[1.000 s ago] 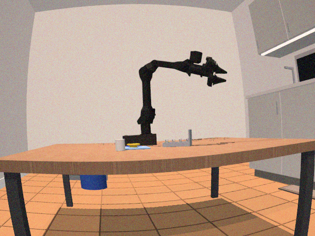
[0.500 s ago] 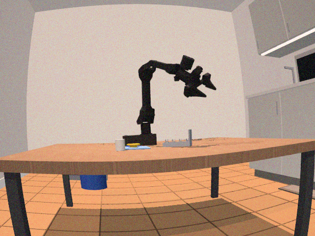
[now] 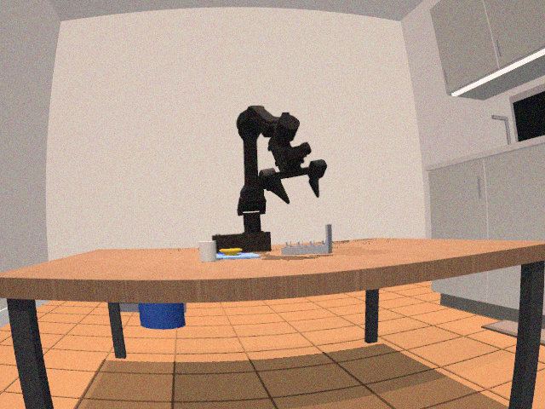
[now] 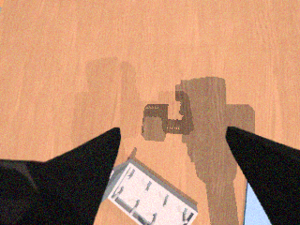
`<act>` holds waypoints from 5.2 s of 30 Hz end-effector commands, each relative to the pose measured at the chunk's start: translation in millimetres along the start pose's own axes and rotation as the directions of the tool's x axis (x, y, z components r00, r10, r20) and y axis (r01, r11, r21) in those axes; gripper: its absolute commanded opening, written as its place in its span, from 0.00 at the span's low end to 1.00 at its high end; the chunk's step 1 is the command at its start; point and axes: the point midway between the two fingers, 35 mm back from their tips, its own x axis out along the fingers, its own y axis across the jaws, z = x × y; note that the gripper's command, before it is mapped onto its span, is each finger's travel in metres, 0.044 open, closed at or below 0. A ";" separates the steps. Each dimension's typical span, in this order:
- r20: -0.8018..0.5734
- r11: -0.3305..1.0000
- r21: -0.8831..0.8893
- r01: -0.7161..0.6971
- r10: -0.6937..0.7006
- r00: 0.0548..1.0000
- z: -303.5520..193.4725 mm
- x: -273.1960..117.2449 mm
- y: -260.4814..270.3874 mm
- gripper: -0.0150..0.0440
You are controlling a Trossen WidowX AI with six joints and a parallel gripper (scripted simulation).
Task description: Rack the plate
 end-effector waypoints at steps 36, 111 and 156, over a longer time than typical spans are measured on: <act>-0.496 0.980 -0.014 0.198 -0.179 0.850 -151.2 -8.6 -173.2 0.93; -0.494 0.980 -0.014 0.198 -0.179 0.850 -90.5 -86.0 -163.5 0.25; -0.444 0.863 0.421 0.278 -0.071 0.893 -98.0 -77.7 -28.2 0.25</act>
